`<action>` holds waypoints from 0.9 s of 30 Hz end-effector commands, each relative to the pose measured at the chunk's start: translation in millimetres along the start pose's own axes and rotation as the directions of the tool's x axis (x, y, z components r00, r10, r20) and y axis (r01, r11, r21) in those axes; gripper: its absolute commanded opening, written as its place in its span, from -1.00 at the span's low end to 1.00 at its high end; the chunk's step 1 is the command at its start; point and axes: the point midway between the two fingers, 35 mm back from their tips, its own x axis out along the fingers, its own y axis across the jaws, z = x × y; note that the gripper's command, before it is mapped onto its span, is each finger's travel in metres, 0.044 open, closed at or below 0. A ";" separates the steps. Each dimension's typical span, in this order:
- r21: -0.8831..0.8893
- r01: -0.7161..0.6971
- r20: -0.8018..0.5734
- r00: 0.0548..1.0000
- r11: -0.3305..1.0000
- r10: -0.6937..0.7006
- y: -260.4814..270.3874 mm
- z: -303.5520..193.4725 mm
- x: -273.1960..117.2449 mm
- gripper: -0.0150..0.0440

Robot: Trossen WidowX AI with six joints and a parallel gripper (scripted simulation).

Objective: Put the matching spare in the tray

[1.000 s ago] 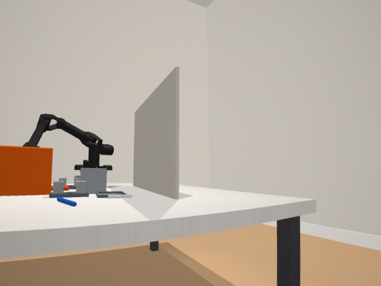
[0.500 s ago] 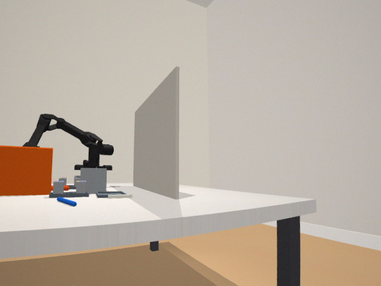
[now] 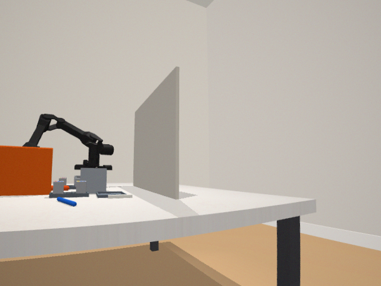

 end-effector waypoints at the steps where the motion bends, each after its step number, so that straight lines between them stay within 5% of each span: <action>1: -0.002 0.002 -0.002 1.000 1.000 -0.002 -2.0 -0.4 -13.0 -0.49; 27: 0.021 0.029 -0.013 1.000 0.999 -0.029 -1.5 -1.3 -124.6 -0.49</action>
